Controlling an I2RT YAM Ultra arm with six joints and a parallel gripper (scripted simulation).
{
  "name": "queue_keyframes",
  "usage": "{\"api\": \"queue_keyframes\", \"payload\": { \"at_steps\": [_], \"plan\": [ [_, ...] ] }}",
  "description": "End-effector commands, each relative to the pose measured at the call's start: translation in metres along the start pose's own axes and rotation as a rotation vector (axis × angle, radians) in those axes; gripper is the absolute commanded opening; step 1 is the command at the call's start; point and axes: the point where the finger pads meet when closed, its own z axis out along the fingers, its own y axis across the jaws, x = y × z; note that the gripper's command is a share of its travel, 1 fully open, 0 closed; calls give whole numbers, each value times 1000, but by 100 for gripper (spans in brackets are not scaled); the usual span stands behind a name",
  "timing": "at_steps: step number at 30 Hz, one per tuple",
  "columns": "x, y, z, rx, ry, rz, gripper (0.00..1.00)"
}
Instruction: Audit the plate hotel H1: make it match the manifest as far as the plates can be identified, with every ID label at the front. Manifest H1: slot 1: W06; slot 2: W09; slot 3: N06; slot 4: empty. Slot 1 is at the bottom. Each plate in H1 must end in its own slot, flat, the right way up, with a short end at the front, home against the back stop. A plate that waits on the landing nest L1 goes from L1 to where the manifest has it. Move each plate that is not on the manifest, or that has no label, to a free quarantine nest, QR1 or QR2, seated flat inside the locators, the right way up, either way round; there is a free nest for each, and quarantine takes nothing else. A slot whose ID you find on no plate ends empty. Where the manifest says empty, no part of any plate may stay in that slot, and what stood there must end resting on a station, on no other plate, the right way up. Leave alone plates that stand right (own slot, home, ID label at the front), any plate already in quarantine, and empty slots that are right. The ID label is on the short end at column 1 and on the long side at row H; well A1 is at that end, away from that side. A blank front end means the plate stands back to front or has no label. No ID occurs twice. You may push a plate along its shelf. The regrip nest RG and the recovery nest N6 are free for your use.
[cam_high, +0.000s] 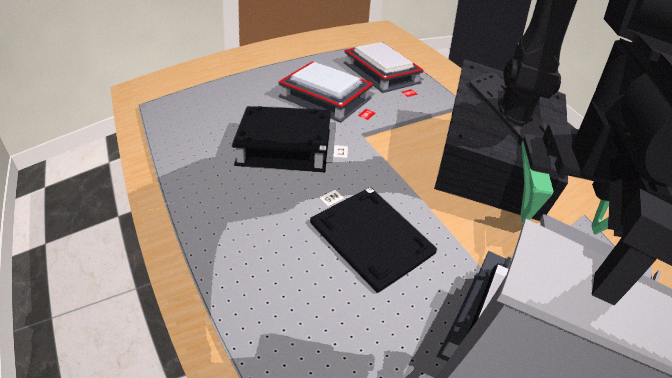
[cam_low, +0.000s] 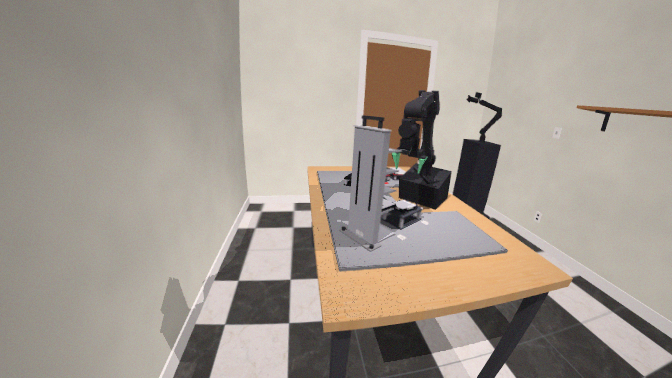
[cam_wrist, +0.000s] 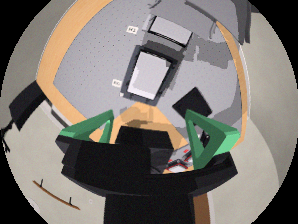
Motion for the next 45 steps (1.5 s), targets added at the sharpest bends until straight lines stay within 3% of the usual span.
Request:
{"api": "queue_keyframes", "payload": {
  "at_steps": [1, 16, 17, 21, 25, 26, 28, 30, 40, 42, 43, 45],
  "plan": [
    [-8, 5, -14, -18, -61, 87, 100],
    [-6, 2, -13, -22, -52, 384, 100],
    [0, 3, -1, -19, -27, 384, 100],
    [0, 2, 22, -14, 6, 387, 100],
    [0, 2, 29, -13, 6, 387, 100],
    [-1, 4, 21, -19, -31, 380, 100],
    [-1, 3, 28, -18, -29, 382, 100],
    [1, 3, 45, -14, 6, 380, 100],
    [1, 3, 78, -14, 6, 377, 100],
    [1, 3, 78, -14, 6, 377, 100],
    [-2, 2, 71, -17, -31, 378, 100],
    [2, 2, 88, -13, 6, 378, 100]
  ]
}}
